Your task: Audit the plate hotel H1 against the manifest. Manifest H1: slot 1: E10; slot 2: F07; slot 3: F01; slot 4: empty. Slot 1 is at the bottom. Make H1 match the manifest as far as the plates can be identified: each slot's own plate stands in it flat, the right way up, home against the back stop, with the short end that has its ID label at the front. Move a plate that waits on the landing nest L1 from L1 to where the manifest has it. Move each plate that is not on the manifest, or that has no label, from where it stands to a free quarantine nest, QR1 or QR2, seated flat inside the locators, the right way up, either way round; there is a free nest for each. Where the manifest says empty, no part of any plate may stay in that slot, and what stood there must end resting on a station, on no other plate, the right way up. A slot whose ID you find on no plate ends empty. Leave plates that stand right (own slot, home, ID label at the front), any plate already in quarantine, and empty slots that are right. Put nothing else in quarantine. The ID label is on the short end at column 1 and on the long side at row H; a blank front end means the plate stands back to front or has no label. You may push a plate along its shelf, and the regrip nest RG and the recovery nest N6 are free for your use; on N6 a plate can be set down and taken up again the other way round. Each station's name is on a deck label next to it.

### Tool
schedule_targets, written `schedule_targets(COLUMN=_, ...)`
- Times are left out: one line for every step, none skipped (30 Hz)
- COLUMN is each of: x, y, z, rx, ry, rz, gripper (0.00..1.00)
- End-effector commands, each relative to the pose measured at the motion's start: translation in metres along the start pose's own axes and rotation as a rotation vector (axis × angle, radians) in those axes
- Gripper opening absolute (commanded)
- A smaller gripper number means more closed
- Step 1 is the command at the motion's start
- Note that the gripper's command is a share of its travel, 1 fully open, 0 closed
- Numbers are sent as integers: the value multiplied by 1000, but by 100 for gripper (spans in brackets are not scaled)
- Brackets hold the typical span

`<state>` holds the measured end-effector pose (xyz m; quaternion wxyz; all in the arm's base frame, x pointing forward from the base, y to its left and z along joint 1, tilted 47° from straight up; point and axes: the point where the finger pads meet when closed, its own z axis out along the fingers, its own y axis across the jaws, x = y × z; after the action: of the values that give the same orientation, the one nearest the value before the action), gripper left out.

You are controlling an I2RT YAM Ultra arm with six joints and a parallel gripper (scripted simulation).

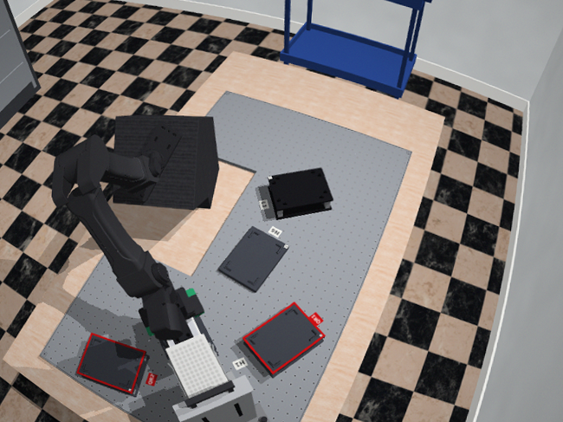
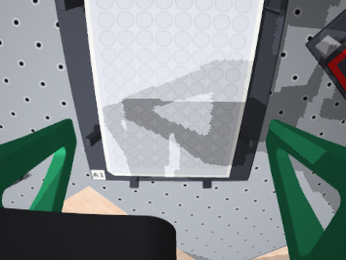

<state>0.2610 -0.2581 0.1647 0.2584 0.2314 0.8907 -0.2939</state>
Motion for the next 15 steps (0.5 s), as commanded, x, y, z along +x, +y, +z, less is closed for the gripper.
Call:
schedule_targets(x=0, y=4, z=8, rx=-9, ry=-9, rz=-7, gripper=100)
schedule_targets(x=2, y=3, z=10, rx=-6, ry=-3, rz=-5, gripper=100)
schedule_targets(x=2, y=2, z=12, rx=-6, ry=-3, rz=-4, gripper=100)
schedule_targets(x=3, y=2, z=13, rx=-6, ry=-3, rz=-4, gripper=100)
schedule_targets(x=-2, y=2, z=13, rx=-5, ry=-13, rz=-3, gripper=100)
schedule_targets(x=-5, y=2, z=13, rx=-6, ry=-20, rz=-3, gripper=100)
schedule_targets(x=-4, y=3, z=14, rx=-7, ry=-18, rz=-5, gripper=100)
schedule_targets(x=-2, y=3, z=17, rx=-6, ry=-12, rz=-4, gripper=100)
schedule_targets(x=1, y=2, z=19, rx=-5, ry=-7, rz=-3, gripper=100)
schedule_targets(x=3, y=2, z=21, rx=-6, ry=-3, rz=-4, gripper=100)
schedule_targets(x=0, y=2, z=21, rx=-5, ry=-9, rz=-3, gripper=100)
schedule_targets(x=-4, y=2, z=21, rx=-5, ry=-19, rz=-3, gripper=100)
schedule_targets(x=-4, y=3, z=22, rx=-7, ry=-19, rz=-4, gripper=100)
schedule_targets(x=-4, y=3, z=22, rx=-7, ry=-19, rz=-4, gripper=100)
schedule_targets(x=-4, y=3, z=22, rx=-7, ry=-19, rz=-4, gripper=100)
